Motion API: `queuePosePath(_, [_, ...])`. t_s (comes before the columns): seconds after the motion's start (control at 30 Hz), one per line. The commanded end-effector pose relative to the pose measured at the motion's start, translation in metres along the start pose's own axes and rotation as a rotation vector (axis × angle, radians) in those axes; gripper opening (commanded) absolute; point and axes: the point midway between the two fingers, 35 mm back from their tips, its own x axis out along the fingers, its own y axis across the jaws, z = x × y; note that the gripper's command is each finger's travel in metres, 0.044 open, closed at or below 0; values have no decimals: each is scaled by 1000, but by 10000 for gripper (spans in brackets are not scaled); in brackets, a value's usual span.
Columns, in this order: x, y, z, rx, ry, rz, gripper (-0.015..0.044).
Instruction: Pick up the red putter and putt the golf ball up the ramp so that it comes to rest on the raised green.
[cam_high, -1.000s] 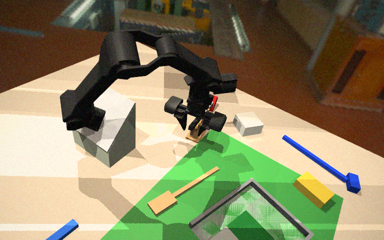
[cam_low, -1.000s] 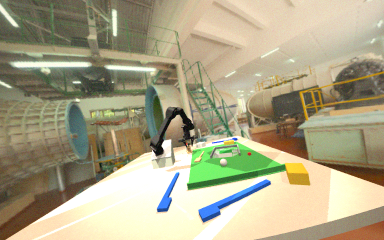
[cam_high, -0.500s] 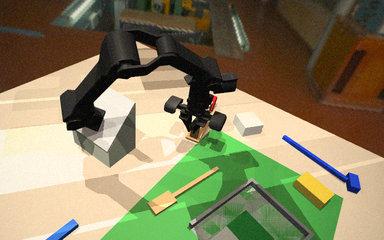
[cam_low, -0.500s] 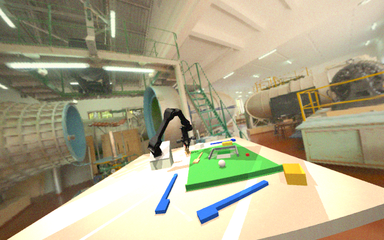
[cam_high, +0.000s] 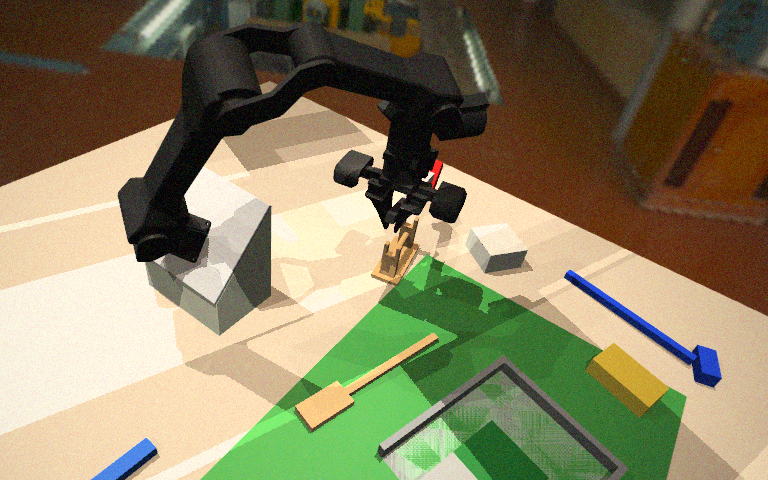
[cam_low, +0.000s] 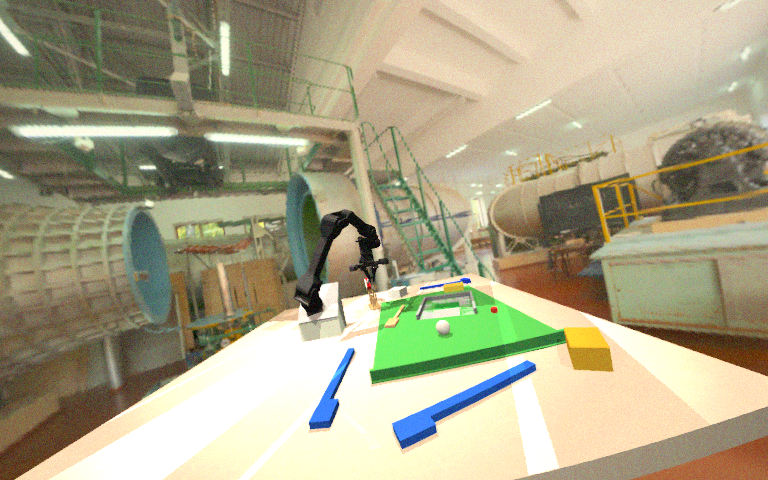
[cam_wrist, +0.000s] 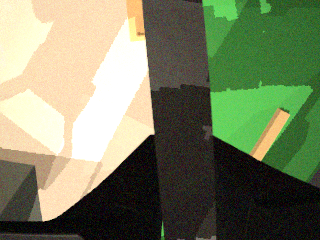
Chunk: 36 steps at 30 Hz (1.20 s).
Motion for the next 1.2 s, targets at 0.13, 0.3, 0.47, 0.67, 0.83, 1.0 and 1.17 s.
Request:
queuePosePath(0.13, [-16, 0, -1, 6, -6, -7, 0])
queuePosePath(0.3, [-23, -10, -27, 129, -24, -8, 0])
queuePosePath(0.47, [-29, -20, -59, 273, -41, -9, 0])
queuePosePath(0.67, [-34, -28, -98, 449, -58, -9, 0])
queuePosePath(0.83, [-36, -30, -131, 596, -67, -8, 0])
queuePosePath(1.0, [-36, -29, -162, 742, -69, -7, 0])
queuePosePath(1.17, [-35, -26, -193, 890, -71, -6, 0])
